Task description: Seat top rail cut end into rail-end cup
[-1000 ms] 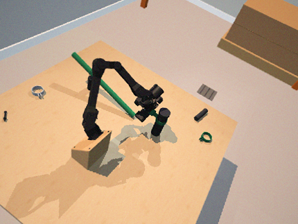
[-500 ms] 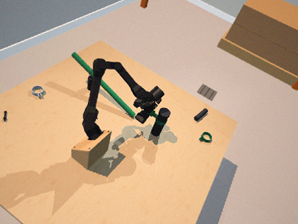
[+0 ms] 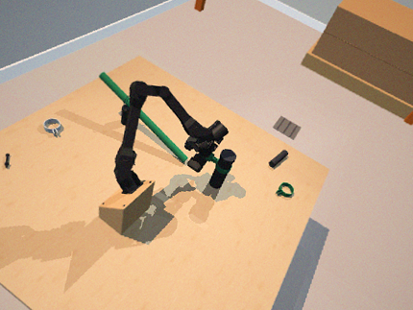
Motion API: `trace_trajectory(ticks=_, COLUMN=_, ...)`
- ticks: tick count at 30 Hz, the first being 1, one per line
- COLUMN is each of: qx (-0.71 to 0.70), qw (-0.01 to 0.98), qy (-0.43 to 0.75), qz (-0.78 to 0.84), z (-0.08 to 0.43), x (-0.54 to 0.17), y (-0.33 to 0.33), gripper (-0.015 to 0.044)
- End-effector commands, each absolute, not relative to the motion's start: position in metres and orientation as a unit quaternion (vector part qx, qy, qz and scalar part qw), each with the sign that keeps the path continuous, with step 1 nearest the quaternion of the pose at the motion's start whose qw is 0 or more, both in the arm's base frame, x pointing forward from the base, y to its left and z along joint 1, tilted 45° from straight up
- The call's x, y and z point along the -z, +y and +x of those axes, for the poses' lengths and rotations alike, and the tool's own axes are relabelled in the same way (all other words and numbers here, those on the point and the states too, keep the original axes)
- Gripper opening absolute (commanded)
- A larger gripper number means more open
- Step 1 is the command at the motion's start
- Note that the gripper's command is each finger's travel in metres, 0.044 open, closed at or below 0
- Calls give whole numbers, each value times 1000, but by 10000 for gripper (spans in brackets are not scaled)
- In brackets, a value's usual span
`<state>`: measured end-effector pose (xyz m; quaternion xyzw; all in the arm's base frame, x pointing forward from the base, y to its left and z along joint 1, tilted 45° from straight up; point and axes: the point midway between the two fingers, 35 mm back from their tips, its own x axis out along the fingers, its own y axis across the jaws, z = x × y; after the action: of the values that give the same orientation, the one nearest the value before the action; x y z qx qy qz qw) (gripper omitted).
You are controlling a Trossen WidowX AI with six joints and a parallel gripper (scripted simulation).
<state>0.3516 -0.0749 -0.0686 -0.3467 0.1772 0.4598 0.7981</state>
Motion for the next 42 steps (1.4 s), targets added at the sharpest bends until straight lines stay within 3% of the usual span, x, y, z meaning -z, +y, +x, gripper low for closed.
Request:
trace_trajectory(ticks=1, qx=-456, qw=800, qy=184, qz=-345, z=354, x=69, y=-76, gripper=0)
trace_trajectory(ticks=16, qx=-457, qw=800, qy=183, qz=-343, z=353, x=69, y=-75, gripper=0)
trace_trajectory(ticks=33, qx=-458, qw=799, qy=181, qz=-345, z=353, x=47, y=-75, gripper=440)
trace_trajectory(ticks=42, qx=-458, qw=798, qy=178, qz=-348, z=351, x=13, y=-74, gripper=440)
